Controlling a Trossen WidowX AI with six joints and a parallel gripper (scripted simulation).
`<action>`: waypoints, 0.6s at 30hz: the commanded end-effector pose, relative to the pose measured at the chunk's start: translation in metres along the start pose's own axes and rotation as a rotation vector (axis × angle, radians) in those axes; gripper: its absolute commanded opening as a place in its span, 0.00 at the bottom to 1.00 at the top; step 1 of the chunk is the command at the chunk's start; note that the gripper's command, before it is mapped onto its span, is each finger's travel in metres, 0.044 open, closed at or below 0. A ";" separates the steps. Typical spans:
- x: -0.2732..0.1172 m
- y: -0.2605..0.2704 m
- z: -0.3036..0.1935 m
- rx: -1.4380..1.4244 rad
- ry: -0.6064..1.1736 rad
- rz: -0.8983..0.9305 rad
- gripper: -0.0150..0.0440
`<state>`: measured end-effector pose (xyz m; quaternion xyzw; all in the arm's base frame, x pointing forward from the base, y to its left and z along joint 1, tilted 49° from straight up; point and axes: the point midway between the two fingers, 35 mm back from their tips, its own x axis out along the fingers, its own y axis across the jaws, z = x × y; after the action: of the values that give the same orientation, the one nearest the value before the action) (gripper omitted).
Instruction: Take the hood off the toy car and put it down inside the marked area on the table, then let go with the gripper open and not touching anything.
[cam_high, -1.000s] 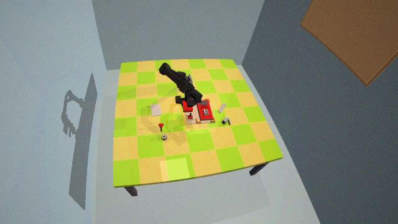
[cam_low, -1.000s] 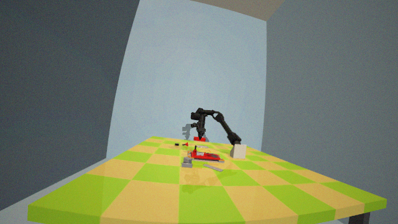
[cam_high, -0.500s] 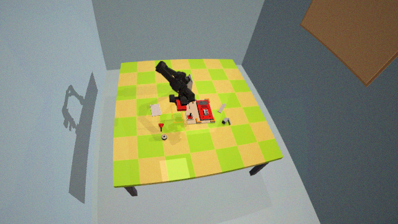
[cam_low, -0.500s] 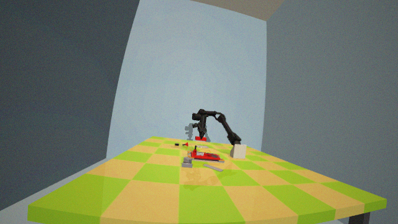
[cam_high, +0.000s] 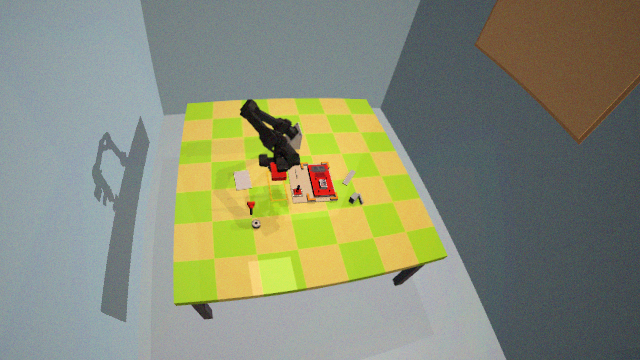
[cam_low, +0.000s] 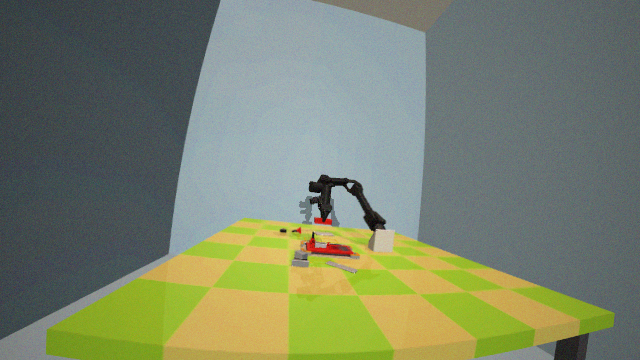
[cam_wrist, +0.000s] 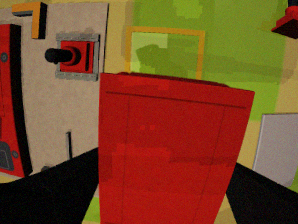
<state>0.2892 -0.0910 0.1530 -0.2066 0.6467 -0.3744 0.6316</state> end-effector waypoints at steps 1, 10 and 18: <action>0.003 -0.001 -0.001 -0.009 0.001 -0.006 0.25; 0.008 -0.001 -0.001 -0.009 0.001 -0.005 0.25; 0.013 -0.001 0.000 -0.009 0.001 -0.005 0.25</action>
<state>0.2888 -0.0982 0.1474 -0.2060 0.6463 -0.3740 0.6324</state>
